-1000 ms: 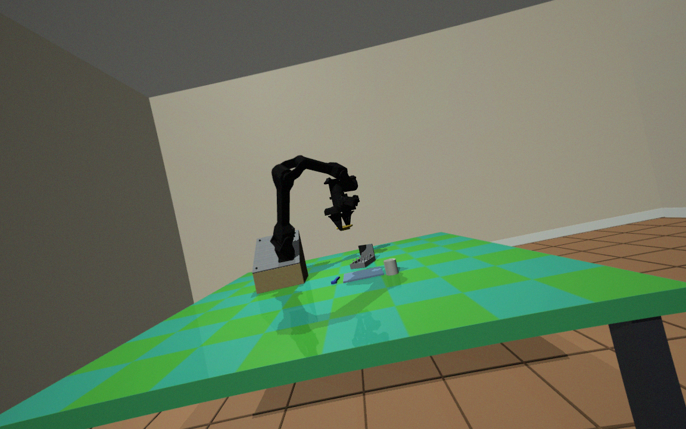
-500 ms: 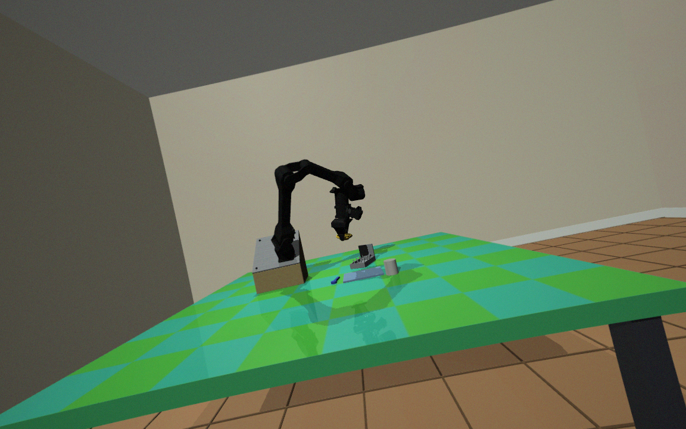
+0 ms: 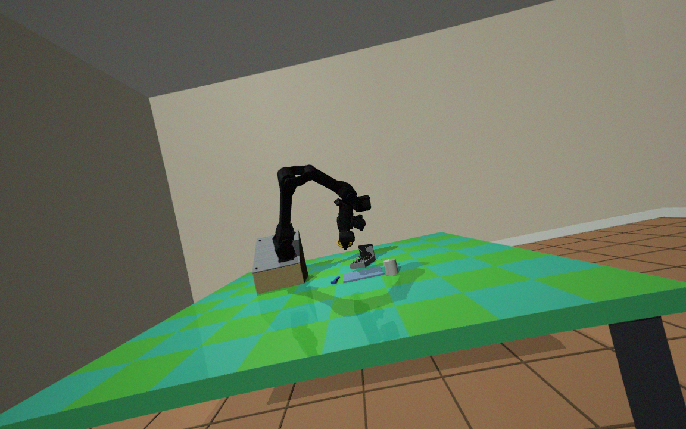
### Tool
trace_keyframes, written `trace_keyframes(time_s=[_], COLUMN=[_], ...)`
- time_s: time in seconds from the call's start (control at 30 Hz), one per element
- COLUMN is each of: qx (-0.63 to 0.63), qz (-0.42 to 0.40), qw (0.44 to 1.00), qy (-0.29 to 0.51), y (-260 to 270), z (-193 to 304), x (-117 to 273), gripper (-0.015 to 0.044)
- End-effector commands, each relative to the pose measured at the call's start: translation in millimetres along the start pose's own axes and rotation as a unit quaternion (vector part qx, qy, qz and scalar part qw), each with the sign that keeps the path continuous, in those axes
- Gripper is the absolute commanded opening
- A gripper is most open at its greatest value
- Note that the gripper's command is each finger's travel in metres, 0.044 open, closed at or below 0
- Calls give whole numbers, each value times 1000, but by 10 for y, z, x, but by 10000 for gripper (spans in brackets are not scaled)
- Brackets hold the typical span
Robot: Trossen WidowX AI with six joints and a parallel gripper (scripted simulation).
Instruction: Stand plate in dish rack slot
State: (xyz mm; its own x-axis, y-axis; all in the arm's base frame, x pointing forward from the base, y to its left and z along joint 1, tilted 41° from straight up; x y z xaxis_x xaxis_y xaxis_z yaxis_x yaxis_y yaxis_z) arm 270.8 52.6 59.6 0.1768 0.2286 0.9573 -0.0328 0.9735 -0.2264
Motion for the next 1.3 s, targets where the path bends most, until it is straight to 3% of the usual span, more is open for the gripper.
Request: trace_keyframes(time_s=[0.0,0.57,1.27], qx=[37,193,362], qz=[-35,-171,-252], qw=[999,965,867], qy=[3,-57,-233], y=[-43,-264,-568], z=[-13,-63,-51], x=[-91,-392,-661], gripper=[0,0,0])
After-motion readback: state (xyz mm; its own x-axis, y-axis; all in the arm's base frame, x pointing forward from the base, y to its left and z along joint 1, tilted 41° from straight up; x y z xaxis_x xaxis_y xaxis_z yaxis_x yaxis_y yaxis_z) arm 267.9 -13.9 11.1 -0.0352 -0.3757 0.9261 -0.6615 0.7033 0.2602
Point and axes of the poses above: the point midway between the two fingers, 35 mm back from their tips, its own x axis back along the fingers, its own y axis across the jaws, z = x × y, the point moved 6 cm from there along x, back along the fingers, and after that the axes turned 2 degrees about x, right-handed, at the moved point
